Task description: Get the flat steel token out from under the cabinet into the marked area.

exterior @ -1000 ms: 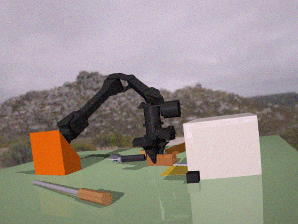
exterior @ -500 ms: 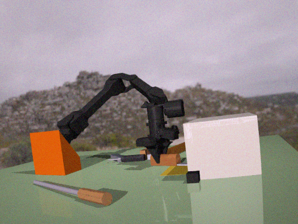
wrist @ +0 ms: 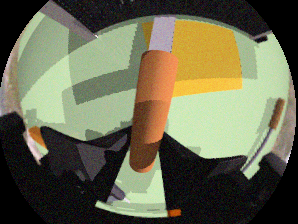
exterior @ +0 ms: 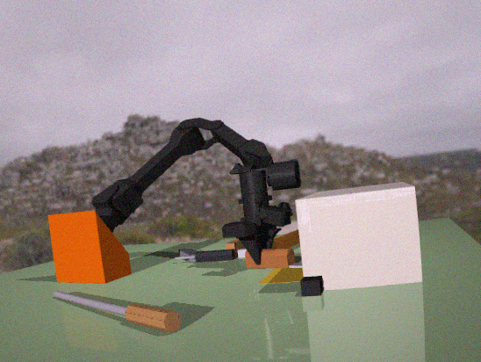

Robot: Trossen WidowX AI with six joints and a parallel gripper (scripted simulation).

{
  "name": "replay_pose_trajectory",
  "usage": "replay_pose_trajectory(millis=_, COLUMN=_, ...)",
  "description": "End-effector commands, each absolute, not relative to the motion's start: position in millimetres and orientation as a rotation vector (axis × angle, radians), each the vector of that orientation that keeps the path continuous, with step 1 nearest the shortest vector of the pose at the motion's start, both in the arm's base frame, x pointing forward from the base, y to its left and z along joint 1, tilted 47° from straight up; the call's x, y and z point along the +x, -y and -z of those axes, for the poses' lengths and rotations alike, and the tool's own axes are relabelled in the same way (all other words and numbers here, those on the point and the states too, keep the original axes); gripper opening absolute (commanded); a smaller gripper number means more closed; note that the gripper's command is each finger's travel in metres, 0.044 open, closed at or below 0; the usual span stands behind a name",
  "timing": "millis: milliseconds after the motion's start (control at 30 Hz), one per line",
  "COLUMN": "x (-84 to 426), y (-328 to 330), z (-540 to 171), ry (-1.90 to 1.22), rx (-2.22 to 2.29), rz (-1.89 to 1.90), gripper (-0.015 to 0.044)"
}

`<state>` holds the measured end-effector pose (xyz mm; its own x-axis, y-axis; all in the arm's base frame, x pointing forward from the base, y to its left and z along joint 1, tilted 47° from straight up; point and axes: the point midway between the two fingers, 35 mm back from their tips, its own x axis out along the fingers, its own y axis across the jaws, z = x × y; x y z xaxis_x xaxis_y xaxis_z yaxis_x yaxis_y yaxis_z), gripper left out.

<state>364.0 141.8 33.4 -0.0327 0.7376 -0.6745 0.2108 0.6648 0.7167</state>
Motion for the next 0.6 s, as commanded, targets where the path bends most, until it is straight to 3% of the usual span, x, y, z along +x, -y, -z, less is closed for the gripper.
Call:
replay_pose_trajectory(millis=0, x=363.4, y=-135.8, z=-25.5, ry=-1.585, rx=0.796, rz=-0.499, gripper=0.0)
replay_pose_trajectory(millis=567, x=361.4, y=-131.7, z=-21.1, ry=-1.585, rx=0.796, rz=-0.498, gripper=0.0)
